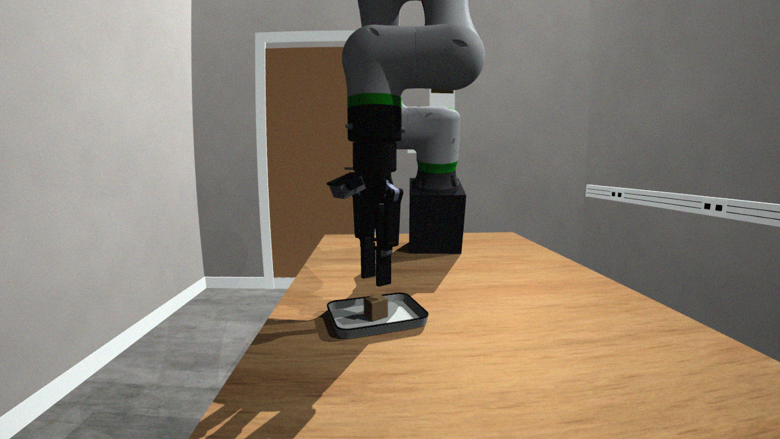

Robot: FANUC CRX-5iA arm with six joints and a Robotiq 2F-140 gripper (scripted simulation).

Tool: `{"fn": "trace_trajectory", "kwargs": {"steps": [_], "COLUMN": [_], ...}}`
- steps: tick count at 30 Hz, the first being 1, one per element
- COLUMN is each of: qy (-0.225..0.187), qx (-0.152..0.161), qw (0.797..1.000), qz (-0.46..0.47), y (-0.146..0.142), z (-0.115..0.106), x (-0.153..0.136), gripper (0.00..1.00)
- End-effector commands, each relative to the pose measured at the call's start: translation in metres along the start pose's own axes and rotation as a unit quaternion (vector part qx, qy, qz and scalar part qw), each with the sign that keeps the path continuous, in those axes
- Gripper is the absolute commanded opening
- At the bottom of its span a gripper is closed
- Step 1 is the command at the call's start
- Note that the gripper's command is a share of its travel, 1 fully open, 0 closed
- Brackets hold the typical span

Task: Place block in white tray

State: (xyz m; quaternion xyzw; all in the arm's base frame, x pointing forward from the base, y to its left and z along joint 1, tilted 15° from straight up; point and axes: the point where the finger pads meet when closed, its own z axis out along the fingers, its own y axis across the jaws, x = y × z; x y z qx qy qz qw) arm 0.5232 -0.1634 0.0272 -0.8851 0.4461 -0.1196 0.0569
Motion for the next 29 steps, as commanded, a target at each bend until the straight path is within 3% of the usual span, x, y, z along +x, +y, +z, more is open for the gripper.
{"fn": "trace_trajectory", "kwargs": {"steps": [1, 4, 7, 12, 14, 15, 22, 29], "qy": [0.001, 0.000, 0.001, 0.000, 0.000, 0.000, 0.001, 0.001], "qx": [0.000, 0.000, 0.000, 0.000, 0.000, 0.000, 0.000, 0.000], "qw": [1.000, 1.000, 1.000, 1.000, 1.000, 1.000, 1.000, 1.000], "qz": [0.000, 0.000, 0.000, 0.000, 0.000, 0.000, 0.000, 0.000], "y": [0.000, 0.013, 0.048, 0.078, 0.078, 0.098, 0.140, 0.140], "z": [-0.001, 0.000, -0.001, 0.001, 0.001, 0.002, 0.000, 0.000], "x": [0.000, -0.017, -0.066, -0.106, -0.106, -0.133, -0.193, -0.193], "gripper": [0.36, 0.36, 0.36, 0.36, 0.36, 0.36, 0.36, 0.36]}}
